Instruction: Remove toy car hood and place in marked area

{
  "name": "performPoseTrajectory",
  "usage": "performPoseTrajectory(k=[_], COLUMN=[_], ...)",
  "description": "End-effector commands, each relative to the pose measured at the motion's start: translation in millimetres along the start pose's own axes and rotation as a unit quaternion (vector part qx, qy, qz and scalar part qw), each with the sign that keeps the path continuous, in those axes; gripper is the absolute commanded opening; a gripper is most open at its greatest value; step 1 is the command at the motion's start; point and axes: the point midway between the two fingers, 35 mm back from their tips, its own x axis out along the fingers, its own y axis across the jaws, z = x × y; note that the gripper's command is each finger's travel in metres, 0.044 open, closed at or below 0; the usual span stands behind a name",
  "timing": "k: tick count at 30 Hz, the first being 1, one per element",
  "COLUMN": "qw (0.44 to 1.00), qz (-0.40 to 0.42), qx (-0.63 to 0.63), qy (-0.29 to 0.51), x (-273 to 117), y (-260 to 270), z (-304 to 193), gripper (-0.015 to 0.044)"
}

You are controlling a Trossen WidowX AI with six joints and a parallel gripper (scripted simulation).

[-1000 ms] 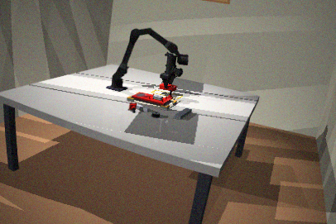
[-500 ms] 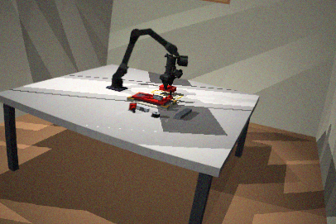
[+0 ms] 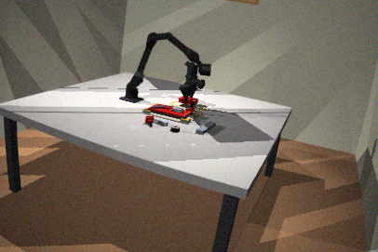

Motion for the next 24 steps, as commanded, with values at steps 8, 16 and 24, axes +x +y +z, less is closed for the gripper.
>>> performPoseTrajectory(k=[8,16,24], qw=[1.000,1.000,1.000], qz=[-0.002,-0.002,-0.002], qx=[0.002,0.002,0.002], qy=[-0.001,-0.001,-0.001], x=[5.8,9.7,13.6], y=[-0.6,-0.5,-0.5], z=[0.6,0.6,0.6], gripper=[0.0000,0.0000,0.0000])
